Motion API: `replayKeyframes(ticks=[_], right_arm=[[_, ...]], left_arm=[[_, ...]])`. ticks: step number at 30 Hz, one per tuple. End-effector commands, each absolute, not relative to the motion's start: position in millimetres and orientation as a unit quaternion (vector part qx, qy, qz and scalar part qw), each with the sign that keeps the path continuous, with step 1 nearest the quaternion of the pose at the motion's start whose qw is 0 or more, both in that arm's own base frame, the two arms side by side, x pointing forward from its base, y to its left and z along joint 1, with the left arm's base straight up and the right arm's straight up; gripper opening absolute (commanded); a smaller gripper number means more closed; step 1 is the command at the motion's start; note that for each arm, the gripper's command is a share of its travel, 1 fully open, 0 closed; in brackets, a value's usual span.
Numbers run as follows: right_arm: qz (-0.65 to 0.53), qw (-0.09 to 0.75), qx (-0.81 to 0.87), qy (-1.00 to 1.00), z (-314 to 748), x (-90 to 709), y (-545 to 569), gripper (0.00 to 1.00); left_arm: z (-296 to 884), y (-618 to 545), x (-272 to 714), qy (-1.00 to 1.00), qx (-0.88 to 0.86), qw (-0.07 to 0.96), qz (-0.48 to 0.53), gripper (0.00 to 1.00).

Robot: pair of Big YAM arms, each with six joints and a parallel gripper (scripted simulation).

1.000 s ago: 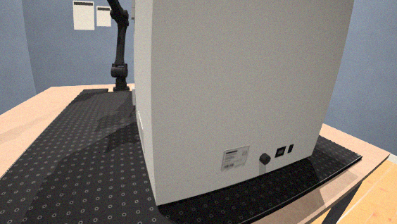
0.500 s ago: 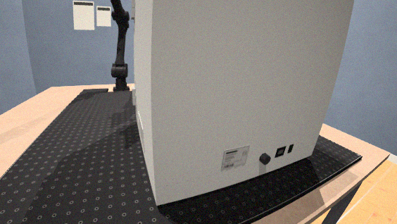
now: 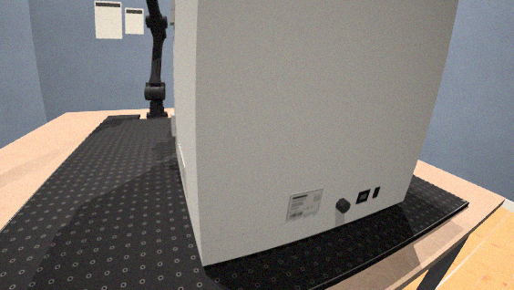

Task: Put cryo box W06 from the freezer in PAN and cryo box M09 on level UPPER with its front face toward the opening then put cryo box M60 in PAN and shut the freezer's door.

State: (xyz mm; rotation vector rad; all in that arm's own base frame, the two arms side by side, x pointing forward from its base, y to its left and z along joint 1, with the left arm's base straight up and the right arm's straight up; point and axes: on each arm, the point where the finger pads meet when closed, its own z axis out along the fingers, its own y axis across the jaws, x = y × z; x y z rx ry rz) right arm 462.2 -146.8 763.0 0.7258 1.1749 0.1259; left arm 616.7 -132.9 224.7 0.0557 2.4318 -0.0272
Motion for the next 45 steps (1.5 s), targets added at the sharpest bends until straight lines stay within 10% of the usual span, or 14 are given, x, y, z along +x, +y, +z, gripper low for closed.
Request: replayKeyframes(ticks=[1, 17, 18, 34, 35, 44, 45], right_arm=[[0.061, 0.805, 0.3, 0.507, 794, 434, -143, 0.0], [0.077, 0.827, 0.266, 0.489, 829, 391, -108, 0.0], [0.082, 0.835, 0.254, 0.482, 832, 387, -106, 0.0], [0.097, 0.854, 0.222, 0.46, 863, 339, -76, 0.0], [0.101, 0.861, 0.211, 0.451, 865, 334, -74, 0.0], [0.116, 0.87, 0.198, 0.436, 900, 282, -51, 0.0], [0.116, 0.87, 0.198, 0.436, 902, 278, -49, 0.0]], left_arm=[[246, -131, 639, 0.931, 0.024, 0.365, -0.012, 1.0], [246, -144, 647, 0.931, 0.031, 0.365, -0.014, 1.0], [237, -143, 643, 0.933, 0.032, 0.357, -0.012, 0.3], [230, -142, 639, 0.936, 0.033, 0.351, -0.011, 0.3], [230, -142, 639, 0.936, 0.033, 0.351, -0.011, 0.17], [230, -142, 639, 0.936, 0.033, 0.351, -0.011, 0.17], [230, -142, 639, 0.936, 0.033, 0.351, -0.011, 0.0]])
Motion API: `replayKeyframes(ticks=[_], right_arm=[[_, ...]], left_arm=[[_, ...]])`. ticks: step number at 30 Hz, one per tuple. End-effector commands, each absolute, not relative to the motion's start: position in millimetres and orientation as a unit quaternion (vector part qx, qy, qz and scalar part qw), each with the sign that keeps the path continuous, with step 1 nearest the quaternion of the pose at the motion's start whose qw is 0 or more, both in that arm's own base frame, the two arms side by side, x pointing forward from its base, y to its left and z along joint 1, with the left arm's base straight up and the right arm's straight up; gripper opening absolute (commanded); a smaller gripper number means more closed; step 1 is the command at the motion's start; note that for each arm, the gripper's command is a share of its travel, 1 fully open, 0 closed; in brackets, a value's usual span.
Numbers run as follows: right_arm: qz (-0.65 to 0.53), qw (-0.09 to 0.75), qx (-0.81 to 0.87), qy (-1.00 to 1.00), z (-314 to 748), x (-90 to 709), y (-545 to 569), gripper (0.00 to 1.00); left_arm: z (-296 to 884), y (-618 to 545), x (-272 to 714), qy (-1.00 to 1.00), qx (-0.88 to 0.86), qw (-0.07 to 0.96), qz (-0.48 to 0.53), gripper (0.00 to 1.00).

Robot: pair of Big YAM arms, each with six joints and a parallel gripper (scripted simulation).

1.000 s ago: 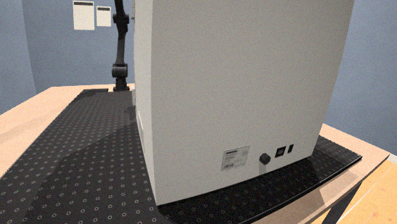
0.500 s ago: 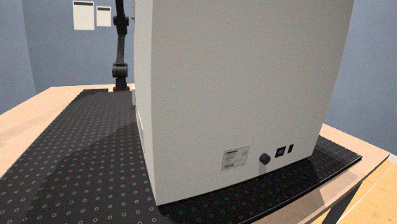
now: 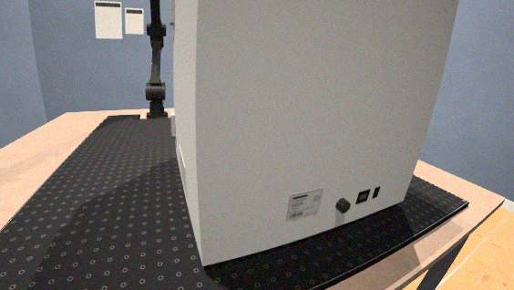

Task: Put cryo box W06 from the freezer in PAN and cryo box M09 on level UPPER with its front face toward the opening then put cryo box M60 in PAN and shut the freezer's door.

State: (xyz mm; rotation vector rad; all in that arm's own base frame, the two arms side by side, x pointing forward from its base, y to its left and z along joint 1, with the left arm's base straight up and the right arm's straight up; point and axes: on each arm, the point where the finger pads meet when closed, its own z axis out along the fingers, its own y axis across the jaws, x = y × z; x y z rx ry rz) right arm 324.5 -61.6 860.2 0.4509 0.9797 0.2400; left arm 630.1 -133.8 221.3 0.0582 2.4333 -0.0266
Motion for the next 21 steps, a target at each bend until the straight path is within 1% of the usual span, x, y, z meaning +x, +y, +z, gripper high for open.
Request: replayKeyframes(ticks=[1, 4, 5, 6, 10, 11, 20, 21], right_arm=[[0.116, 0.87, 0.198, 0.436, 902, 278, -49, 0.0], [0.115, 0.867, 0.199, 0.442, 901, 283, -48, 0.0], [0.124, 0.882, 0.183, 0.416, 911, 265, -44, 0.0], [0.115, 0.879, 0.181, 0.426, 891, 281, -50, 0.0], [0.123, 0.89, 0.161, 0.409, 897, 264, -44, 0.0], [0.136, 0.898, 0.154, 0.388, 920, 238, -37, 0.0], [0.134, 0.891, 0.16, 0.404, 924, 216, -30, 0.0], [0.142, 0.903, 0.144, 0.379, 931, 202, -27, 0.0]], left_arm=[[230, -142, 639, 0.936, 0.033, 0.351, -0.011, 0.0], [230, -140, 640, 0.936, 0.03, 0.351, -0.01, 0.0], [230, -140, 640, 0.936, 0.03, 0.351, -0.01, 0.0], [230, -140, 640, 0.936, 0.03, 0.351, -0.01, 0.0], [230, -140, 640, 0.936, 0.03, 0.351, -0.01, 0.0], [230, -140, 640, 0.936, 0.03, 0.351, -0.01, 0.0], [230, -140, 640, 0.936, 0.03, 0.351, -0.01, 0.0], [230, -140, 640, 0.936, 0.03, 0.351, -0.01, 0.0]])
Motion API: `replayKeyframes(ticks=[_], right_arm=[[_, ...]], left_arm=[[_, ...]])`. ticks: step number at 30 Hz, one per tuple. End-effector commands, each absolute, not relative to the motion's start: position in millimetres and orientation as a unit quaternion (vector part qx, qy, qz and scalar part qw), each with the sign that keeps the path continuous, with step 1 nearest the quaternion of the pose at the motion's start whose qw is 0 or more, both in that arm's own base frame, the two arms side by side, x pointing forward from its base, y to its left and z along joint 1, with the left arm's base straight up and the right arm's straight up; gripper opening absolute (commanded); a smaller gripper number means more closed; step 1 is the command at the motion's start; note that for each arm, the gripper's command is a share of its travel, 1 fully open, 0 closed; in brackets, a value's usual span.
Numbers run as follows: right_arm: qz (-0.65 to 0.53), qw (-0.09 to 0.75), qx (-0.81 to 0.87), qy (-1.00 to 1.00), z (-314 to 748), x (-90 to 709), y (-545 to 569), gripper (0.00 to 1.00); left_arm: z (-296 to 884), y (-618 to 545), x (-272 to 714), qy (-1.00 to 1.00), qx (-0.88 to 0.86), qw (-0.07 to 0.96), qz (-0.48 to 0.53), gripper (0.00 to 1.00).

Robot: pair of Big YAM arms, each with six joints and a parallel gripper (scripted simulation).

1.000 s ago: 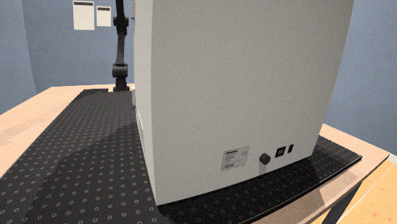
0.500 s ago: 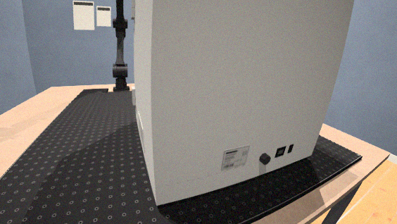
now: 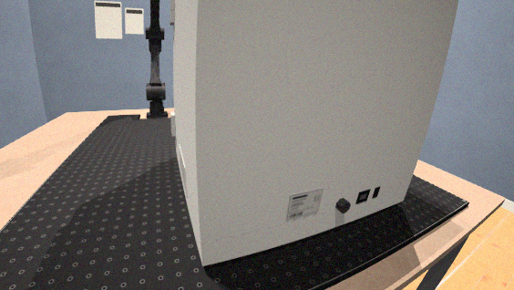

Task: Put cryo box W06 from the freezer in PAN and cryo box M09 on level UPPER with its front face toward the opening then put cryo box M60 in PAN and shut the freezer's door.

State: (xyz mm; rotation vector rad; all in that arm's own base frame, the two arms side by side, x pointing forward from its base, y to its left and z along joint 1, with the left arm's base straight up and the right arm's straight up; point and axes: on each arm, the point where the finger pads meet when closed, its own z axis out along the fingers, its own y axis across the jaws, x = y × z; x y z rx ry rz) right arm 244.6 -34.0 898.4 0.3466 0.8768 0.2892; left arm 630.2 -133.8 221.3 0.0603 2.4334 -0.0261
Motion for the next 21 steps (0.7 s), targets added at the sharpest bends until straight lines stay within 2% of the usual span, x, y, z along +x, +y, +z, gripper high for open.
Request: replayKeyframes(ticks=[1, 5, 6, 21], right_arm=[[0.133, 0.901, 0.142, 0.387, 914, 219, -31, 0.0], [0.147, 0.91, 0.127, 0.367, 919, 200, -27, 0.0], [0.148, 0.918, 0.118, 0.348, 938, 173, -23, 0.0], [0.165, 0.927, 0.093, 0.323, 934, 133, -16, 0.0]], left_arm=[[230, -140, 640, 0.936, 0.03, 0.351, -0.01, 0.0], [225, -143, 633, 0.938, -0.009, 0.346, 0.0, 0.0], [226, -141, 623, 0.938, -0.009, 0.345, 0.0, 0.0], [233, -142, 611, 0.937, -0.009, 0.349, -0.001, 0.0]])
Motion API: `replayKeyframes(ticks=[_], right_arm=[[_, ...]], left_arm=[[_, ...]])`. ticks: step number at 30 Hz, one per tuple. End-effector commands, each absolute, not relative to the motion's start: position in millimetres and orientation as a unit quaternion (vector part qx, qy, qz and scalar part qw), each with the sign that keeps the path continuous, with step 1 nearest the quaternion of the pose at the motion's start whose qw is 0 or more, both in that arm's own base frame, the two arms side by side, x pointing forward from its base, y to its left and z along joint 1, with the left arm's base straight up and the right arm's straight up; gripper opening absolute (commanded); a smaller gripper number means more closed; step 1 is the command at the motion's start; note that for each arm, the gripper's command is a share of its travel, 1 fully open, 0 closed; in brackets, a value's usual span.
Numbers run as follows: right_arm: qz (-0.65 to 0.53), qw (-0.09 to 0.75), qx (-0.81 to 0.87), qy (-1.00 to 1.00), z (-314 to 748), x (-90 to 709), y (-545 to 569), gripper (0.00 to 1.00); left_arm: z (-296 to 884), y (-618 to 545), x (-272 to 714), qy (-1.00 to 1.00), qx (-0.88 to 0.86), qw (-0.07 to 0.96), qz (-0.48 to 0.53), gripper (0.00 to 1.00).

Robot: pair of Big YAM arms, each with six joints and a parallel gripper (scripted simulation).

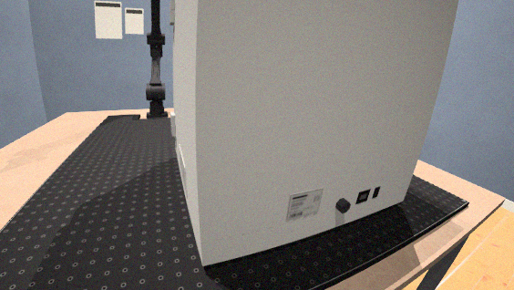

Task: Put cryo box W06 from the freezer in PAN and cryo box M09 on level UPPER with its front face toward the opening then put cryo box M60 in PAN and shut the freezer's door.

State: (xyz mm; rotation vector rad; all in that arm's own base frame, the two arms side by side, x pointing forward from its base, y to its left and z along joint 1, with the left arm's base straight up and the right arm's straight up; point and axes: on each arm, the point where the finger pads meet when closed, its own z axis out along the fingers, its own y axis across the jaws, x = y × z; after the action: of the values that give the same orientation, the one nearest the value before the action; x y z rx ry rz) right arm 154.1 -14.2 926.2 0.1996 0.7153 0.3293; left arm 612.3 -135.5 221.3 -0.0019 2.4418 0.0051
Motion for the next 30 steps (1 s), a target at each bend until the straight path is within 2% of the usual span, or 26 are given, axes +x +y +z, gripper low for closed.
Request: replayKeyframes(ticks=[1, 9, 12, 25, 30], right_arm=[[0.166, 0.934, 0.087, 0.304, 950, 107, -12, 0.0], [0.166, 0.929, 0.092, 0.318, 951, 76, -15, 0.0], [0.17, 0.931, 0.086, 0.311, 942, 87, -16, 0.0], [0.17, 0.945, 0.064, 0.27, 954, 8, -19, 0.0], [0.186, 0.949, 0.052, 0.248, 947, 11, -20, 0.0]], left_arm=[[233, -142, 609, 0.937, -0.009, 0.349, -0.001, 0.0], [241, -143, 595, 0.935, -0.035, 0.353, 0.006, 0.0], [263, -149, 611, 0.927, -0.053, 0.372, 0.004, 0.0], [239, -150, 559, 0.932, -0.086, 0.351, 0.023, 0.0], [254, -157, 565, 0.926, -0.1, 0.363, 0.021, 0.0]])
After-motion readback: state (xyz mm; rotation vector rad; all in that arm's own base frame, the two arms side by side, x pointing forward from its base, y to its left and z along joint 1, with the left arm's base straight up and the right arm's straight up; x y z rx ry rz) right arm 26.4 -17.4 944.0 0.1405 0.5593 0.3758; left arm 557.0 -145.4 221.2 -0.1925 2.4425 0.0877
